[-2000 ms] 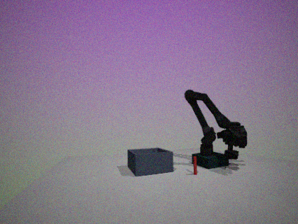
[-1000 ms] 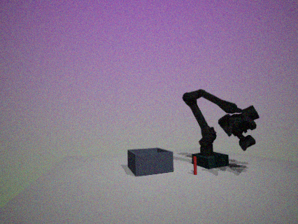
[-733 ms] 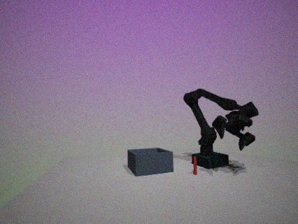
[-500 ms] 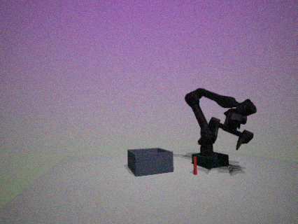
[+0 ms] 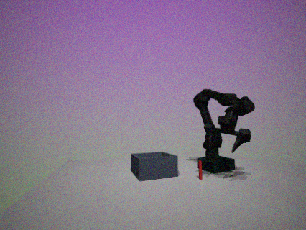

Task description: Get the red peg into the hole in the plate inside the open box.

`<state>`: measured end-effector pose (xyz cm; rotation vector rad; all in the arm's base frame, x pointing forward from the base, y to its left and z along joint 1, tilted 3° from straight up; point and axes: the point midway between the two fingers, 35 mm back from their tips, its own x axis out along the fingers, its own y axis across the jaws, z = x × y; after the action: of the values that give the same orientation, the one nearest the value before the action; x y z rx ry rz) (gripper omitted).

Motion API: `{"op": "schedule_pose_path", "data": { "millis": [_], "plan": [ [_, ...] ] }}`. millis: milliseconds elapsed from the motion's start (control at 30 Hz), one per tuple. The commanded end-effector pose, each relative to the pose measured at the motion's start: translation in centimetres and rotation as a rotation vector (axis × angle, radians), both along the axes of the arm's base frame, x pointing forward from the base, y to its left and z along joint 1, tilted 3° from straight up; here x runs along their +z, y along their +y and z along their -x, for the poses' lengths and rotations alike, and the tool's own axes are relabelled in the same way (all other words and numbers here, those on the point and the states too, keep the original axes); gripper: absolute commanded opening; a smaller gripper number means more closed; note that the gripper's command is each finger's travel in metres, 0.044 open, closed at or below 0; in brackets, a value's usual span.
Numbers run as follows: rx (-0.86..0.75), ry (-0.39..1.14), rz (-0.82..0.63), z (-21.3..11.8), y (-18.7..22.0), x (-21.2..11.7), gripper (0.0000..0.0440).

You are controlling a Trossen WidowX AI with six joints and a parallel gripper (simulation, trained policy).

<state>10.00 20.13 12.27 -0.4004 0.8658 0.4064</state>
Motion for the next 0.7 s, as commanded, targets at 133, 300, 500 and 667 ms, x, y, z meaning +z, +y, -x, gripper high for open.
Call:
{"op": "schedule_pose_path", "data": {
  "millis": [133,300,500,667],
  "plan": [
    [-0.237,0.125,-0.04,-1.6,-1.3,-0.2,0.044],
    [-0.395,0.202,-0.066,-2.5,-2.2,-0.3,0.044],
    [-0.586,0.292,-0.093,-3.4,-3.3,-0.5,0.044],
    [-0.745,0.368,-0.111,-4.0,-4.3,-0.9,0.044]
  ]
}}
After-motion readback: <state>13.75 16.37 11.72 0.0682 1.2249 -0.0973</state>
